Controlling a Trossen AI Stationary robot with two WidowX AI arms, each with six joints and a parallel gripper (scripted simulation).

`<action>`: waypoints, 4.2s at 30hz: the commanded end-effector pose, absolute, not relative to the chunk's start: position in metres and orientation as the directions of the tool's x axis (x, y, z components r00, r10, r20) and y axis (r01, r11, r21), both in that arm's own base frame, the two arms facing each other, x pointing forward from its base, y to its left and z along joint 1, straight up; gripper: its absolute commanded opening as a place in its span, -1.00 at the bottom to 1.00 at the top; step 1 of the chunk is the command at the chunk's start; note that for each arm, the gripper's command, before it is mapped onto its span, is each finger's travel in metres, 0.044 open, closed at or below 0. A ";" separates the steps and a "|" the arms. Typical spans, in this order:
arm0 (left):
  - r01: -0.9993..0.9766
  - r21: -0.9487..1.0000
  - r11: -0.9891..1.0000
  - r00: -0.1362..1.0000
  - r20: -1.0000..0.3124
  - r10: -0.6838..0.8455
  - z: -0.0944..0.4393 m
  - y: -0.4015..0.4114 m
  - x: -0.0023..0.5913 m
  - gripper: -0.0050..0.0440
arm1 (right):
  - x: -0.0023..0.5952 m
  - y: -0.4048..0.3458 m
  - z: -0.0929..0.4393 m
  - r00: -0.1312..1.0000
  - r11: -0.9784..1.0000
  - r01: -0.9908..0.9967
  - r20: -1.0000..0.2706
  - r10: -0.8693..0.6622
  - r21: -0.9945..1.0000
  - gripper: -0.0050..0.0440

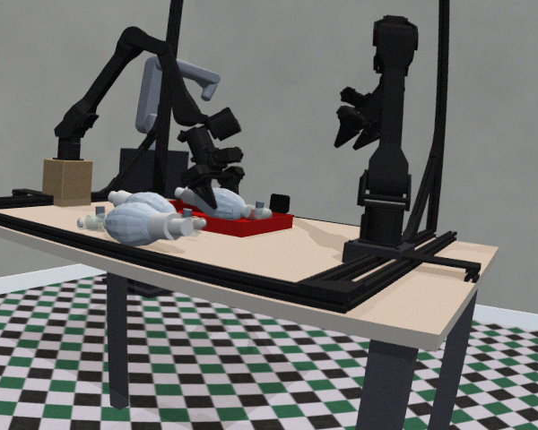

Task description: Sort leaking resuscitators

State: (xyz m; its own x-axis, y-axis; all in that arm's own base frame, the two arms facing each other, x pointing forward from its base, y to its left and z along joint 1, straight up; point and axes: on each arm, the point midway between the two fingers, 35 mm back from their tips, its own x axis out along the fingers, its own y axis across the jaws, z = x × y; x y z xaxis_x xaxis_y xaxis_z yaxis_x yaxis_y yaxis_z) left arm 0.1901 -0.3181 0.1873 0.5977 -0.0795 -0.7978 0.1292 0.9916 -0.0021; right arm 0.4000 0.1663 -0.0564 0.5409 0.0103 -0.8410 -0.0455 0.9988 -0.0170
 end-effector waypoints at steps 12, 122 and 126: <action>0.130 -0.002 0.992 0.597 -0.798 -0.079 0.187 -0.318 0.190 1.00 | 0.401 0.166 -0.056 0.543 0.999 -0.046 -0.839 0.011 -0.017 1.00; 0.128 -0.006 0.992 0.598 -0.797 -0.082 0.189 -0.318 0.190 1.00 | 0.429 -0.075 0.032 0.493 0.993 0.099 -0.870 0.002 0.059 0.87; 0.128 -0.006 0.992 0.598 -0.797 -0.082 0.189 -0.318 0.190 1.00 | 0.429 -0.125 0.025 0.527 0.994 0.096 -0.850 -0.007 0.052 0.87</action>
